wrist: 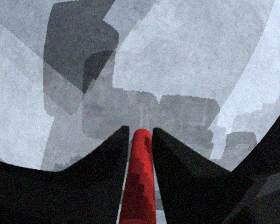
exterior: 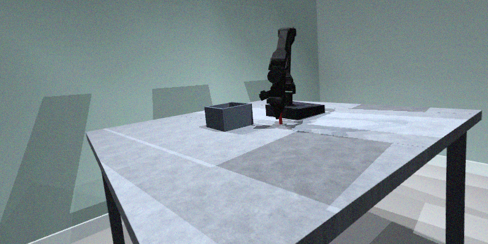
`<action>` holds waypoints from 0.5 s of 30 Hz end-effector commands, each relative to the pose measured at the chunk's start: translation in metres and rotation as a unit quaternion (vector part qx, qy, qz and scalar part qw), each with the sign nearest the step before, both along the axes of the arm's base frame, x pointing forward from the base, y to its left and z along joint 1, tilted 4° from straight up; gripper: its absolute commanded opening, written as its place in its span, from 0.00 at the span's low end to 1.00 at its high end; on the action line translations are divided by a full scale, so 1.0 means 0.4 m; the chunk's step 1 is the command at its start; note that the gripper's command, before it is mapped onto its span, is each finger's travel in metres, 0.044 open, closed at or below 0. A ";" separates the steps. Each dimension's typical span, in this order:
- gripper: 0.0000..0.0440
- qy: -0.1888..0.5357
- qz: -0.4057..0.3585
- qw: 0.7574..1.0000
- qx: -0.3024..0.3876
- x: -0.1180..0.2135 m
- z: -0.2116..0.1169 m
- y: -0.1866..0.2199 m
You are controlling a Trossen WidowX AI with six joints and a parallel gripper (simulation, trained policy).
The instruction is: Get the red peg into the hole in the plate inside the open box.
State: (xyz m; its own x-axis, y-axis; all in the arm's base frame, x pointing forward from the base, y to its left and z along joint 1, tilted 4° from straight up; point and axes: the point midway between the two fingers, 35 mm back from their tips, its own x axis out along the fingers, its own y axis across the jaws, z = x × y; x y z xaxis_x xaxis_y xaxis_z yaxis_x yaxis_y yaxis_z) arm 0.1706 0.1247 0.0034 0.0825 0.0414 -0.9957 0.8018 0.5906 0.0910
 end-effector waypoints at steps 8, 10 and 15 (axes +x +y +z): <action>0.00 -0.050 0.032 0.998 -0.033 0.071 0.091 -0.026; 0.00 -0.059 0.037 0.997 -0.040 0.085 0.112 -0.034; 0.00 -0.076 0.040 0.995 -0.058 0.123 0.165 -0.057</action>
State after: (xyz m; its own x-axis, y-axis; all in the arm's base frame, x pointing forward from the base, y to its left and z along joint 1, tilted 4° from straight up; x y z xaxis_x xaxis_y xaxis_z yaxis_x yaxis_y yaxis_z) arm 0.2095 0.1076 0.0539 0.2023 -0.0420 -0.9784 0.7441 0.6562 0.1257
